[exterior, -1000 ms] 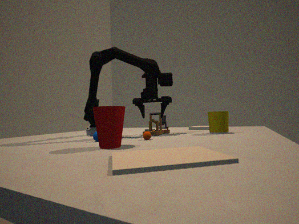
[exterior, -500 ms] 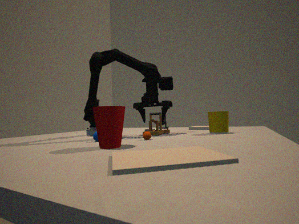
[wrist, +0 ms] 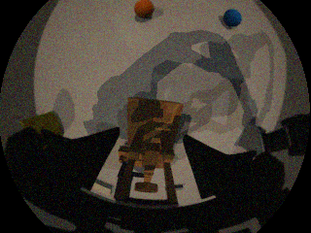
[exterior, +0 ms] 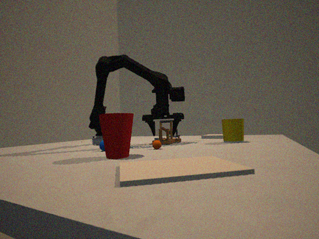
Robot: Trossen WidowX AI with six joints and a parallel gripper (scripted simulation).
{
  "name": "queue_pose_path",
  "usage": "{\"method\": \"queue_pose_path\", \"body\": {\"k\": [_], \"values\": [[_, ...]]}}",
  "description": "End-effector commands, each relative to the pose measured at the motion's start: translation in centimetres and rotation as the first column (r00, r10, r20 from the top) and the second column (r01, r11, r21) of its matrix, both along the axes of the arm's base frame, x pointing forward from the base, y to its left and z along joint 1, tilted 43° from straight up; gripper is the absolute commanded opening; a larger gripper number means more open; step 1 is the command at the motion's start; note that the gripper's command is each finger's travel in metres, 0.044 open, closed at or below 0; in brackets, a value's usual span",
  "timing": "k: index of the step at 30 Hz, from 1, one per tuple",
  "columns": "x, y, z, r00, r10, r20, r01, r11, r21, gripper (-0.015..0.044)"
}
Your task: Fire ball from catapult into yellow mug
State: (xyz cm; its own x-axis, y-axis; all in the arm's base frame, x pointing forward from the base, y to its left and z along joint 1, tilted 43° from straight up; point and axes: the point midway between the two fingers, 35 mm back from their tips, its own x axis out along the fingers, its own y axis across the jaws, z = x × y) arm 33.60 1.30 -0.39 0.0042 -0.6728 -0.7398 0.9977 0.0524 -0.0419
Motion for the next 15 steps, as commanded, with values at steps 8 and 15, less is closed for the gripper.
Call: {"method": "queue_pose_path", "body": {"k": [8,15], "values": [[-0.02,-0.1,-0.1,1.0,0.0,0.0,0.0,1.0,0.0,0.0256],[-0.02,-0.1,-0.1,1.0,0.0,0.0,0.0,1.0,0.0,0.0131]]}}
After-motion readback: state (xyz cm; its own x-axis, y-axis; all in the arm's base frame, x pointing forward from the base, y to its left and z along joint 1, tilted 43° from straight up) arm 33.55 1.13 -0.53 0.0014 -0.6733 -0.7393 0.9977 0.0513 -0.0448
